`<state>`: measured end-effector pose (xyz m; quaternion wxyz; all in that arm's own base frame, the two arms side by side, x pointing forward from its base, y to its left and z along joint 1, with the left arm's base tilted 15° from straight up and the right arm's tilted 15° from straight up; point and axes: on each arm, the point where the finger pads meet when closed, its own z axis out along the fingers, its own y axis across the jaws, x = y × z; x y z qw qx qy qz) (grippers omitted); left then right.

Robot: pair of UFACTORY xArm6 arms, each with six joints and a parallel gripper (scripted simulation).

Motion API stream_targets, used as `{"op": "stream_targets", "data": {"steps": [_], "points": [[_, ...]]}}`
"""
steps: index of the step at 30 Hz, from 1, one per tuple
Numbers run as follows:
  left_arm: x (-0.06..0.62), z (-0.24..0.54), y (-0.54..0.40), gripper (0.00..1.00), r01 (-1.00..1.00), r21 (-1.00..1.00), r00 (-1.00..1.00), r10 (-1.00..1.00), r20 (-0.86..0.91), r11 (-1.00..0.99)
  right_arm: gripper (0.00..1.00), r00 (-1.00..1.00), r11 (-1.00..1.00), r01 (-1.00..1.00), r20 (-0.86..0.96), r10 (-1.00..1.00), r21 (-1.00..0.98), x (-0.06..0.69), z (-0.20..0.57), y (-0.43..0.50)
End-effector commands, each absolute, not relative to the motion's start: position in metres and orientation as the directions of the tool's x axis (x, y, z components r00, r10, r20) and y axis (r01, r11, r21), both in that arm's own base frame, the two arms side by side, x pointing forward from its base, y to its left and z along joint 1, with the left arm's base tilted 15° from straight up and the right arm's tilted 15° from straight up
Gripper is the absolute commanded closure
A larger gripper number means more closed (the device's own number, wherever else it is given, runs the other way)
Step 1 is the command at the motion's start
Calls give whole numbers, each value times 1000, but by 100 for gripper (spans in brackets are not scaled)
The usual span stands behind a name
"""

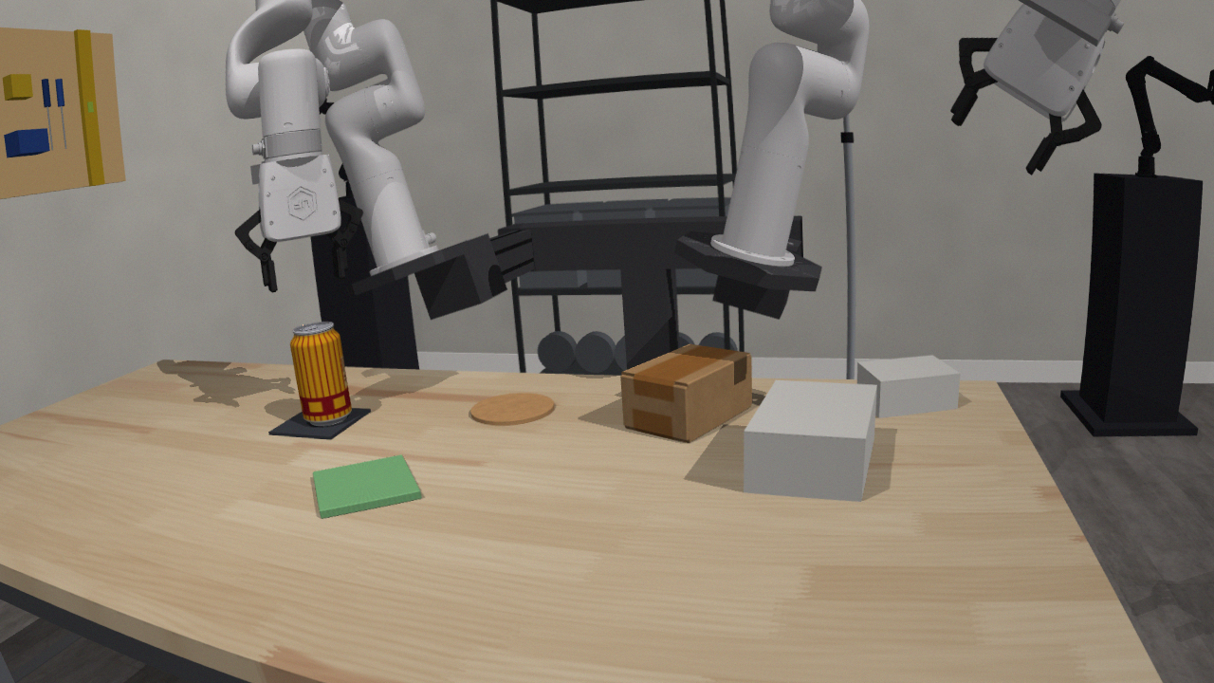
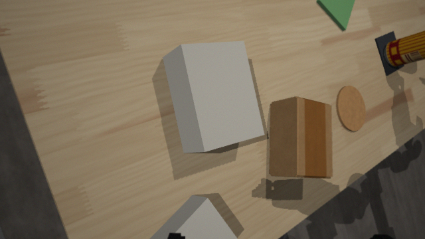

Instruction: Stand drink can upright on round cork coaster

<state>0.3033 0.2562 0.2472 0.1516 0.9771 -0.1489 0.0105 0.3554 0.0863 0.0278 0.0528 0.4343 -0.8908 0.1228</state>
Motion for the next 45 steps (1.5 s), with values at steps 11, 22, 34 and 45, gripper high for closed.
{"op": "stream_targets", "data": {"steps": [11,22,34,45], "points": [[200,287,346,0,398,115,914,405,37,-910,0,-618,593,-786,195,-761,-175,359,-58,63],[116,314,380,0,779,29,621,778,98,-626,0,-618,593,-786,194,-762,-171,358,-67,61],[32,339,392,0,975,-6,218,957,194,-221,0,-618,593,-786,194,-762,-171,358,-67,61],[-12,353,391,0,1000,-2,-14,968,252,15,0,-618,593,-786,194,-762,-171,358,-67,61]]}}
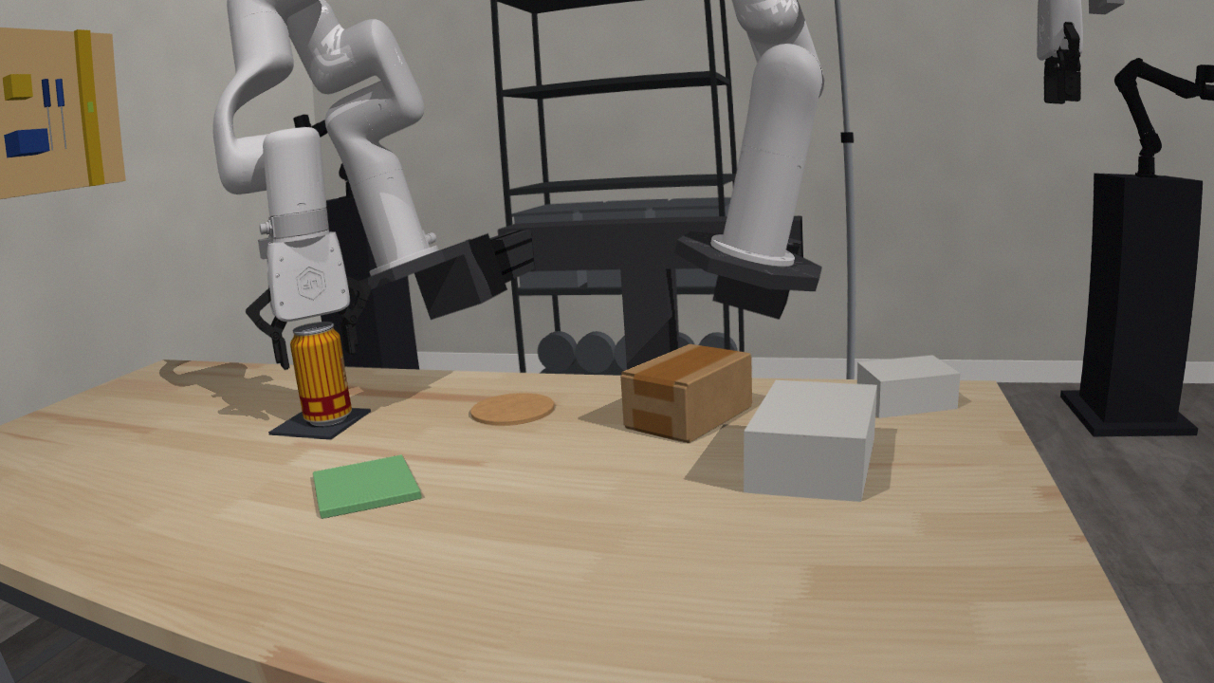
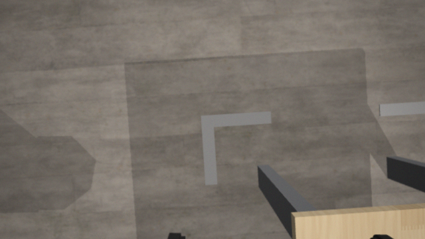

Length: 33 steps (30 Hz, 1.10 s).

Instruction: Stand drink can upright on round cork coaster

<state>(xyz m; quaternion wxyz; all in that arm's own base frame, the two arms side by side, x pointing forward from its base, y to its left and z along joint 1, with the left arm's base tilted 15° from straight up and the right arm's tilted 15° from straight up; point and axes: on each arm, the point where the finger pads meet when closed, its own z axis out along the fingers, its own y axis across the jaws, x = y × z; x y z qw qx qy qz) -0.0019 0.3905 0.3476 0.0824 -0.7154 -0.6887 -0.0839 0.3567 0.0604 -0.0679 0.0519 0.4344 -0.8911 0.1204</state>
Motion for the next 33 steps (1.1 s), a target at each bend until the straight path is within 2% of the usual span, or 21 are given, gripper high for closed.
{"op": "stream_targets", "data": {"steps": [1,11,12,24,33], "points": [[-13,353,391,0,1000,-1,-22,967,254,23,0,-618,593,-786,194,-762,-171,358,-67,61],[-17,354,390,0,999,0,-42,965,259,43,0,-618,593,-786,194,-762,-171,358,-67,61],[-17,354,390,0,999,0,-42,965,259,43,100,-618,593,-786,194,-762,-171,358,-67,61],[-17,354,390,0,999,0,-42,965,259,43,100,-618,593,-786,195,-762,-173,359,-63,62],[-17,354,390,0,999,0,-42,965,259,43,100,-619,594,-785,195,-761,-175,358,18,83]]}}
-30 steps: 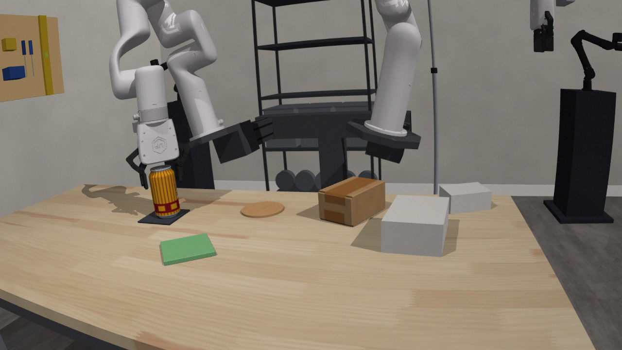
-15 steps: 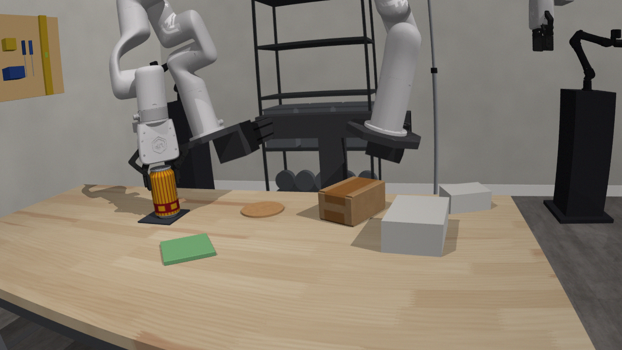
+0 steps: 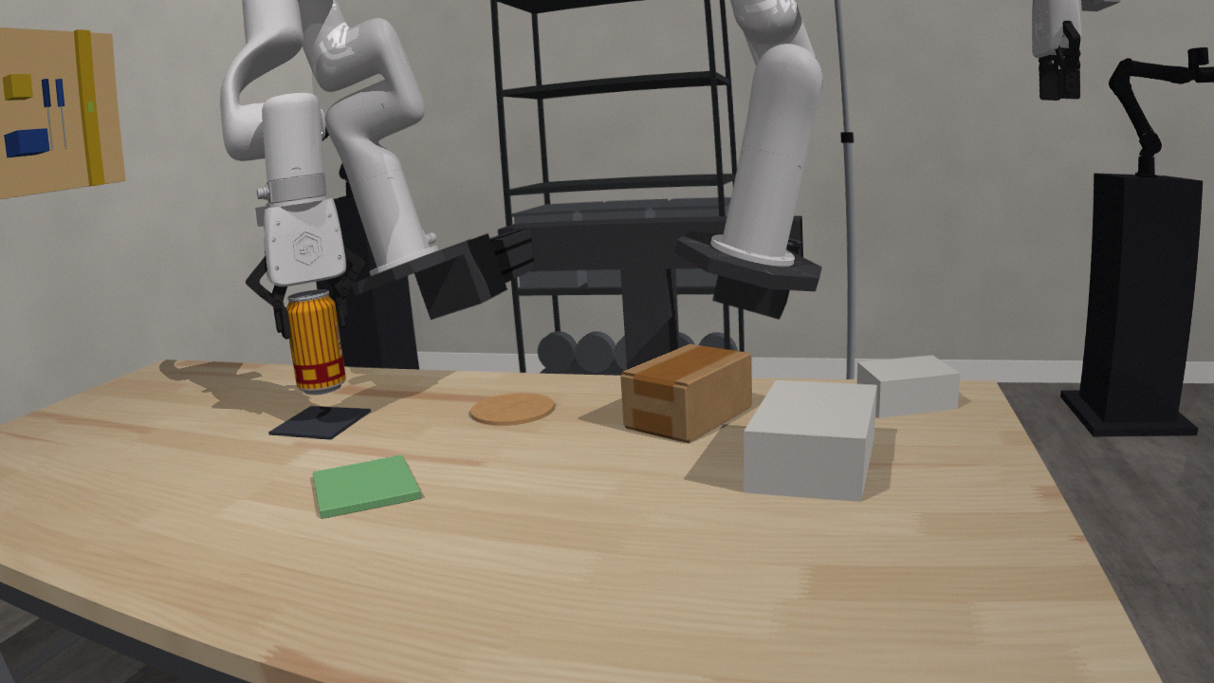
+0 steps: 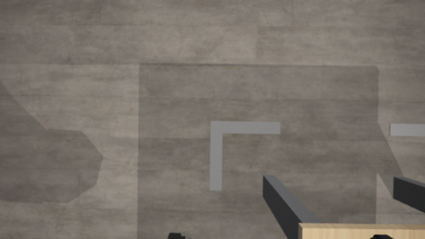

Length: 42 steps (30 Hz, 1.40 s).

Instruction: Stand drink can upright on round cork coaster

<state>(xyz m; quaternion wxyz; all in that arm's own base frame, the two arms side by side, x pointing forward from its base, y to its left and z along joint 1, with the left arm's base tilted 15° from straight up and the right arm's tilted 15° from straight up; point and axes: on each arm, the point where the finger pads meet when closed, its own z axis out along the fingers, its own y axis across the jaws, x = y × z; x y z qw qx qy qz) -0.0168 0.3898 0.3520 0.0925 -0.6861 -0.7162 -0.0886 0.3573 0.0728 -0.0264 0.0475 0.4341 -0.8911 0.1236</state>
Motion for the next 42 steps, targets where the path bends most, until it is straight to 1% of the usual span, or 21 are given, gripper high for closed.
{"op": "stream_targets", "data": {"steps": [1,14,24,35,42], "points": [[-17,354,390,0,999,0,-42,965,259,43,100,-618,594,-786,194,-762,-174,357,23,85],[-17,354,390,0,999,0,-42,965,259,43,100,-618,594,-786,192,-763,-171,356,26,102],[-17,354,390,0,999,0,-42,965,259,43,100,-618,595,-786,187,-764,-167,345,11,170],[-17,354,390,0,999,0,-42,965,259,43,100,-618,595,-786,190,-763,-167,293,-20,281],[-17,354,390,0,999,0,-42,965,259,43,100,-618,594,-786,192,-763,-169,275,-28,306]]}}
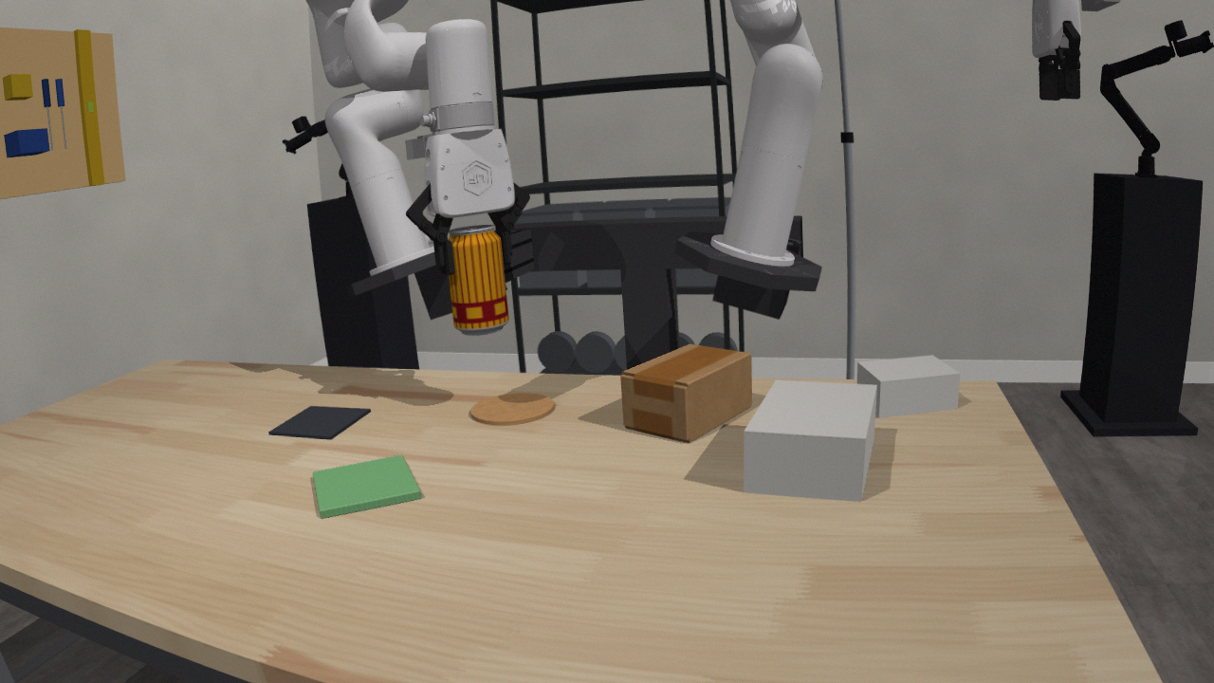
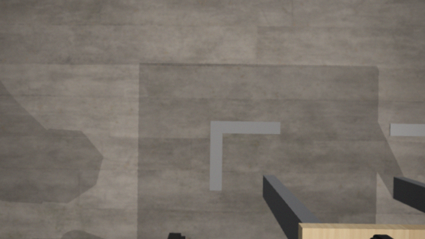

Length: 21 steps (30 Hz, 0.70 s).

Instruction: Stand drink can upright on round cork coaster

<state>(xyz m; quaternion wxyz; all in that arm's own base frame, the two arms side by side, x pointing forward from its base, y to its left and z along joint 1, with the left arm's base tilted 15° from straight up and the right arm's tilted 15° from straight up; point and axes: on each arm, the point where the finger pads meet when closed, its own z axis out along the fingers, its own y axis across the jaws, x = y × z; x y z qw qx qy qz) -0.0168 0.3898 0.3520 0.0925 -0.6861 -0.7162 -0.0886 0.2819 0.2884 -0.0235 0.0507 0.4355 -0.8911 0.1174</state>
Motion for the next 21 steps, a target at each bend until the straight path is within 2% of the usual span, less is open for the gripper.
{"op": "stream_targets", "data": {"steps": [1,9,21], "points": [[-17,354,390,0,999,0,-42,965,259,43,100,-618,594,-786,192,-763,-169,273,-29,308],[-17,354,390,0,999,0,-42,965,259,43,100,-618,594,-786,193,-762,-170,270,-36,310],[-17,354,390,0,999,0,-42,965,259,43,100,-617,594,-786,193,-763,-170,271,-112,290]]}}
